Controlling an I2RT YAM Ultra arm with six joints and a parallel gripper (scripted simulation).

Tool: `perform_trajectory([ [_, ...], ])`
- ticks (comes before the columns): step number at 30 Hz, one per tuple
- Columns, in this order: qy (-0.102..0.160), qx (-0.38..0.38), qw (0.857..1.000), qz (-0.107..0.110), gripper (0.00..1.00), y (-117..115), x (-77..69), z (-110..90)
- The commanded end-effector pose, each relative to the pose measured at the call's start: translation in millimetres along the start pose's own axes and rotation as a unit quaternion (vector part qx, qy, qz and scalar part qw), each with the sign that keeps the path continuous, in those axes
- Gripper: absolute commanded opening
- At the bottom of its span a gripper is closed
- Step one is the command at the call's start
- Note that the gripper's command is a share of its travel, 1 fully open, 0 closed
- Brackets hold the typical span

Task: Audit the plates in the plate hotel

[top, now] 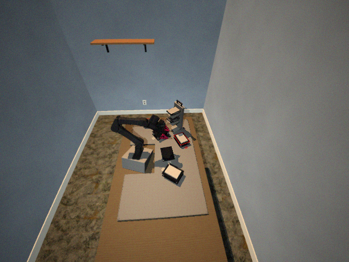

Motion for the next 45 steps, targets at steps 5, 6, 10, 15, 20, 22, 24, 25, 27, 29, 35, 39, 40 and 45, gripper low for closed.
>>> perform_trajectory([
  [5, -0.005, 0.045, 0.995, -0.084, 1.0, -8.5, -2.4, 8.1],
  [6, -0.004, 0.049, 0.995, -0.091, 1.0, -8.2, -2.3, 8.2],
  [10, -0.002, 0.066, 0.991, -0.119, 1.0, -6.9, -2.0, 8.3],
  [15, 0.002, 0.087, 0.984, -0.154, 1.0, -5.4, -1.5, 8.6],
  [20, 0.004, 0.102, 0.978, -0.18, 1.0, -4.3, -1.1, 8.8],
  [22, 0.004, 0.102, 0.978, -0.18, 1.0, -4.3, -1.1, 8.8],
  [24, -0.013, 0.114, 0.977, -0.179, 1.0, -12.1, -8.2, 15.7],
  [25, 0.004, 0.106, 0.976, -0.19, 1.0, -21.0, -2.6, 0.0],
  [27, 0.002, 0.103, 0.978, -0.181, 1.0, -24.5, -0.4, 1.8],
  [29, -0.002, 0.105, 0.978, -0.179, 1.0, -30.1, 1.1, 4.0],
  [35, -0.003, 0.104, 0.978, -0.179, 1.0, -49.6, 4.2, 4.2],
  [39, -0.003, 0.103, 0.978, -0.179, 1.0, -56.1, 5.3, 4.2],
  [40, -0.013, 0.104, 0.979, -0.176, 1.0, -56.9, 3.2, 12.5],
  [45, 0.005, 0.102, 0.978, -0.183, 1.0, -77.0, 11.9, 1.3],
])
Point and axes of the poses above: the point where the finger pads meet when closed, its own x axis out along the fingers, its own y axis across the jaws, z = x × y, the point moved 2 cm from there along -x, back along the fingers, and after that the axes turned 6 degrees about -x, right-handed, at the moved point
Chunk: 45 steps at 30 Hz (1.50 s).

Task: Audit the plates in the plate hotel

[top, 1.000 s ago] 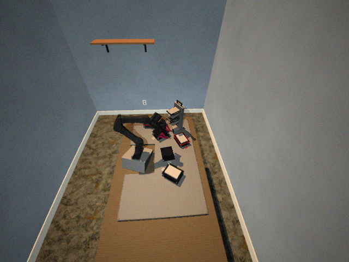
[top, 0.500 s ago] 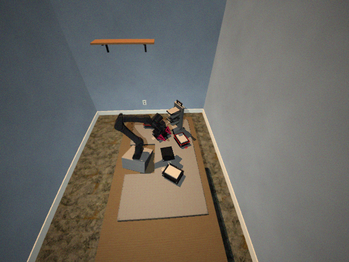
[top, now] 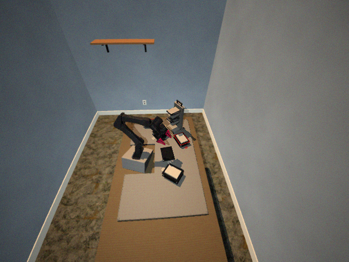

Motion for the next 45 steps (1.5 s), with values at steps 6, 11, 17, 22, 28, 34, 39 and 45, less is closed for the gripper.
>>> perform_trajectory([
  [6, 0.004, -0.013, 1.0, 0.016, 1.0, -17.8, 17.7, 6.1],
  [11, -0.009, -0.012, 1.0, 0.021, 1.0, -25.8, 14.0, 9.4],
  [17, 0.004, -0.012, 1.0, 0.017, 1.0, -45.2, 7.6, -2.2],
  [22, 0.0, -0.012, 1.0, 0.018, 1.0, -58.8, 0.9, -4.5],
  [28, 0.002, -0.012, 1.0, 0.018, 1.0, -70.7, -2.9, -9.7],
  [34, -0.002, -0.013, 1.0, 0.019, 1.0, -87.4, -10.7, -12.9],
  [39, 0.009, -0.008, 1.0, 0.019, 1.0, -103.5, -12.7, -19.9],
  [45, 0.011, -0.005, 1.0, 0.02, 1.0, -115.8, -16.5, -23.5],
])
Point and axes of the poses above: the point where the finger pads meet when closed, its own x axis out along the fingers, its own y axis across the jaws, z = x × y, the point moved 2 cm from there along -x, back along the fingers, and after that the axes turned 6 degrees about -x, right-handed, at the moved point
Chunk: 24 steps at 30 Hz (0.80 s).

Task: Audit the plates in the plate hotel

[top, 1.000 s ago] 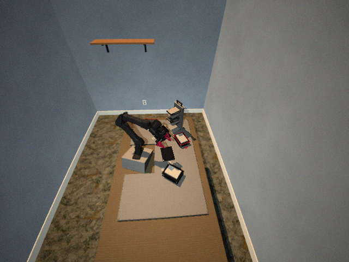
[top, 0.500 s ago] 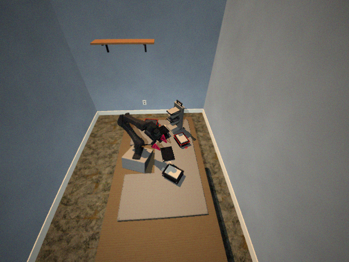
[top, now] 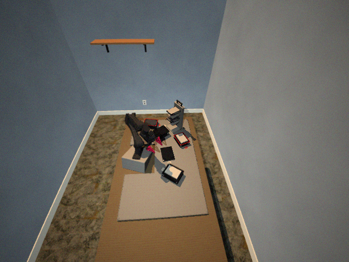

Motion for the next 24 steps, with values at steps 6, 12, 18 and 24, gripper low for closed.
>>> perform_trajectory([
  [6, 0.011, -0.023, 0.999, 0.035, 1.0, -12.7, -10.1, -6.1],
  [12, 0.011, -0.023, 0.999, 0.035, 1.0, -31.4, -16.6, -11.2],
  [18, 0.011, -0.023, 0.999, 0.035, 1.0, -31.9, -16.7, -11.4],
  [24, 0.007, -0.035, 0.999, 0.04, 1.0, -26.7, -8.4, -27.6],
])
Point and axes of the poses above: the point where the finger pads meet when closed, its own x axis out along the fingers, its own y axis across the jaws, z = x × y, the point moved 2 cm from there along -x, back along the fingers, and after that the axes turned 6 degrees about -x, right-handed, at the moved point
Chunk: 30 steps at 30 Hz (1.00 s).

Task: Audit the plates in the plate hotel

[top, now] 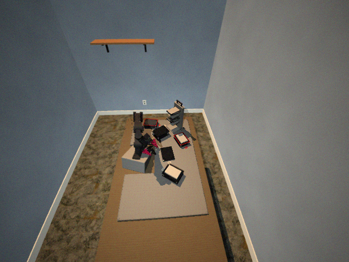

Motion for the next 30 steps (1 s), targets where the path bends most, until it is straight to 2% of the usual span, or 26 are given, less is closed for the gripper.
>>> perform_trajectory([
  [1, -0.006, -0.017, 1.0, 0.011, 1.0, 6.0, 4.7, -8.4],
  [4, -0.003, -0.011, 1.0, 0.006, 1.0, 5.1, 9.7, -17.8],
  [22, -0.004, -0.011, 1.0, 0.006, 1.0, 9.3, 36.5, -63.5],
  [24, -0.004, -0.011, 1.0, 0.006, 1.0, 9.4, 36.9, -64.2],
  [25, -0.017, -0.022, 1.0, 0.002, 1.0, 9.6, 32.1, -51.1],
  [27, -0.017, -0.022, 1.0, 0.002, 1.0, 9.6, 32.1, -51.1],
  [28, -0.007, -0.013, 1.0, 0.005, 1.0, 8.7, 33.5, -52.3],
  [30, -0.012, -0.018, 1.0, 0.003, 1.0, 9.0, 32.5, -50.7],
])
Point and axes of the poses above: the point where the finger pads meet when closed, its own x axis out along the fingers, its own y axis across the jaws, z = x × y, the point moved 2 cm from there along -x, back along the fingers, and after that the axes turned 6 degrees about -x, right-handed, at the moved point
